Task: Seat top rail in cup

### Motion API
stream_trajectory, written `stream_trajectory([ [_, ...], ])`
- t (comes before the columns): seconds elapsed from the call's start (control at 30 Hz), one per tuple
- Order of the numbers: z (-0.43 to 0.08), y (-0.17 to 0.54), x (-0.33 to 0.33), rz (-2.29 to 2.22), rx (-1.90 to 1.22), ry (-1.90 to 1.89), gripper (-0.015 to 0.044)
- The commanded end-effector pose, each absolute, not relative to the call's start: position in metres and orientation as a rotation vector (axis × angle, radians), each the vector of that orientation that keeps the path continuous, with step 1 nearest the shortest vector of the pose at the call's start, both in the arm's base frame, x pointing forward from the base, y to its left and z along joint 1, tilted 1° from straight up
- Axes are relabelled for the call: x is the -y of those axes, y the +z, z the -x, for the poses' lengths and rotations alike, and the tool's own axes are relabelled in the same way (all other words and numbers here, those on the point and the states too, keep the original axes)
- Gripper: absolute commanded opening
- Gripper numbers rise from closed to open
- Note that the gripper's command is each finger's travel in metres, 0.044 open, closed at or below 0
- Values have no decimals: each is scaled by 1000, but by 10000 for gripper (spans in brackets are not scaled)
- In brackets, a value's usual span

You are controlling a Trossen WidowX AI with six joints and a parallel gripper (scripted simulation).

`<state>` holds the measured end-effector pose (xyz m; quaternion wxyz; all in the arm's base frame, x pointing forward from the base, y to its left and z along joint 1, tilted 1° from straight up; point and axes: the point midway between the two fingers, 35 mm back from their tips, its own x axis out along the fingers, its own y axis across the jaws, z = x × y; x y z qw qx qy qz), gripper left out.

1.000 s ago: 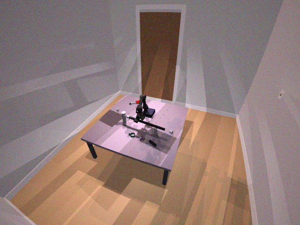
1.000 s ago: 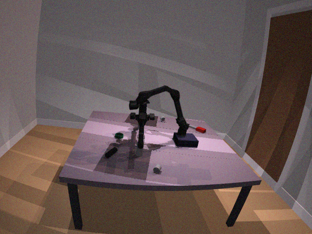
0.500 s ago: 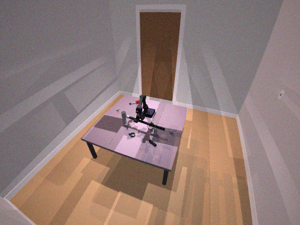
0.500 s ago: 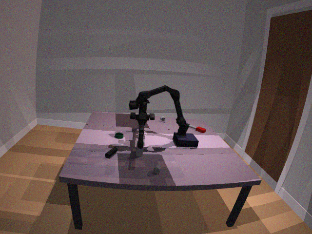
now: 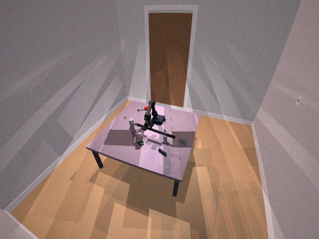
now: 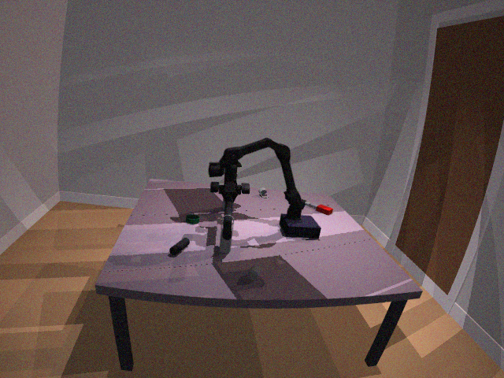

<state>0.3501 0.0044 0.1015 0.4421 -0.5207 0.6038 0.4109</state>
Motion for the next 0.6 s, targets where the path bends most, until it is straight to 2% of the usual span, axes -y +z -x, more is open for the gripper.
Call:
stream_trajectory([
  [0.0, -349, 104, 1, 1299, -1503, 1014, 0],
  [0.57, -348, 105, 10, 1299, -1503, 1013, 0],
])
